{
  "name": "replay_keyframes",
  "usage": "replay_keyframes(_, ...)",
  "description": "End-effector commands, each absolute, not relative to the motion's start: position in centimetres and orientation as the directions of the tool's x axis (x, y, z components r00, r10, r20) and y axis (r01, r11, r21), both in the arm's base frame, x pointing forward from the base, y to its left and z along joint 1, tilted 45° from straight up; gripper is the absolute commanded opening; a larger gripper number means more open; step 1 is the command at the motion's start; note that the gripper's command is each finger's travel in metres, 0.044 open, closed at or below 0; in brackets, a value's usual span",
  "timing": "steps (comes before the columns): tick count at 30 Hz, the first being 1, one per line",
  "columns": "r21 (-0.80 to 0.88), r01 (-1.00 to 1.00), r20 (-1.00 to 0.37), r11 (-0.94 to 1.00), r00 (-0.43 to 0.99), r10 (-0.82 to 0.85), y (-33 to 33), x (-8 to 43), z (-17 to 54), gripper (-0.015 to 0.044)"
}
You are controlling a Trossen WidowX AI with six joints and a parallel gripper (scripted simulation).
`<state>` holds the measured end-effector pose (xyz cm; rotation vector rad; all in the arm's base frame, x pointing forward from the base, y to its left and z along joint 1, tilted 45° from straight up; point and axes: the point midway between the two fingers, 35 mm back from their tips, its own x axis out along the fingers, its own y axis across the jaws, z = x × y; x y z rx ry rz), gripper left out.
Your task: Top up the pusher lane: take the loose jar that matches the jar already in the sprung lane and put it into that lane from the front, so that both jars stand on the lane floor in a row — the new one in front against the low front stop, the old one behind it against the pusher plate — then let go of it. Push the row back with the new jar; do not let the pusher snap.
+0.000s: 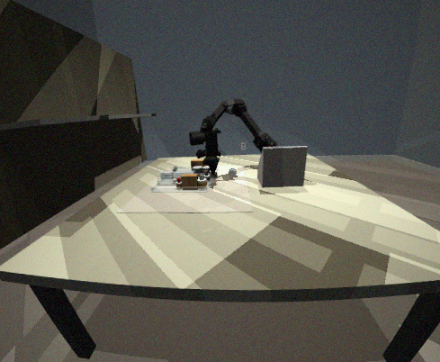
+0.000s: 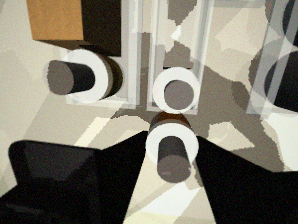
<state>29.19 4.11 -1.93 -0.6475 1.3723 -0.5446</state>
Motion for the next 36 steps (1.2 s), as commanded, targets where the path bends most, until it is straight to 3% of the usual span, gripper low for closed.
replay_keyframes(1,-0.702,-0.02,-0.707,0.712,0.132,-0.694,4.2,29.6,-1.8,0.0)
replay_keyframes(36,-0.702,-0.019,-0.708,0.712,0.132,-0.694,4.3,30.9,-1.8,0.0)
